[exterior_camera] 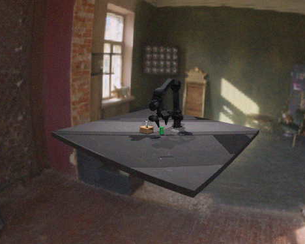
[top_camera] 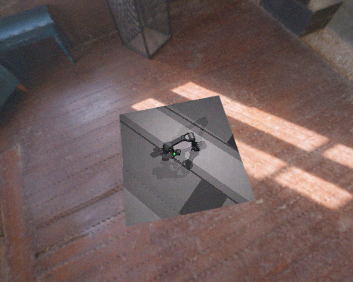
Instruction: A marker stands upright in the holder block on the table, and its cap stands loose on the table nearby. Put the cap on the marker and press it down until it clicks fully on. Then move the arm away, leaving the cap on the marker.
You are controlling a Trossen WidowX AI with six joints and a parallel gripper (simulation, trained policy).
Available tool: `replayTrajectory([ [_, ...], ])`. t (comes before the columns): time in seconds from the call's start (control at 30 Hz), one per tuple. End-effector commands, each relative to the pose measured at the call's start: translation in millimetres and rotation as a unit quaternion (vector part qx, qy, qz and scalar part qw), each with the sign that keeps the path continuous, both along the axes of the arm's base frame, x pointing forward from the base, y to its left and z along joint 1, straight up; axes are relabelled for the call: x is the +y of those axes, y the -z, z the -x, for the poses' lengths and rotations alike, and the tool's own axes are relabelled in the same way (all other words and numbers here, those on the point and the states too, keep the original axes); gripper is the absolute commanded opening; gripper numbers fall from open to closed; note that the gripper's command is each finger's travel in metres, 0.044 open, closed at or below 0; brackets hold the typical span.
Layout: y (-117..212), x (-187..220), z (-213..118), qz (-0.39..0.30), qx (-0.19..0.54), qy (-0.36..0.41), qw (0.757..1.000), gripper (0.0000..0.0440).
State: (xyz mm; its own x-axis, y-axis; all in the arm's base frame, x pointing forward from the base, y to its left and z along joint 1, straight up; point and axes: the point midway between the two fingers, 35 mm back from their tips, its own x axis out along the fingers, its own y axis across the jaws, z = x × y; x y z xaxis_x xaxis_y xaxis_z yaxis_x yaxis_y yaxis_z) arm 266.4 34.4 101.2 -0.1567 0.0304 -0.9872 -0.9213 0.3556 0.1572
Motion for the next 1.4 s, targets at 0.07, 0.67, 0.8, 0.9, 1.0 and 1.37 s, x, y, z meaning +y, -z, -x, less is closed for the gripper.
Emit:
replayTrajectory([
  [0.07, 13, -1, 3, -0.004, 0.012, -0.007, 1.0, 0.0284],
  [0.67, 36, -7, 7, 0.013, 0.01, -0.028, 0.999, 0.0155],
  [0.8, 32, -8, 8, 0.017, 0.003, -0.028, 0.999, 0.0085],
  [0.9, 25, -10, 3, 0.018, -0.014, -0.022, 0.999, 0.0097],
  [1.0, 17, -13, -2, 0.018, -0.03, -0.016, 0.999, 0.0103],
  [1.37, -17, -25, -14, 0.017, -0.067, 0.016, 0.998, 0.0103],
])
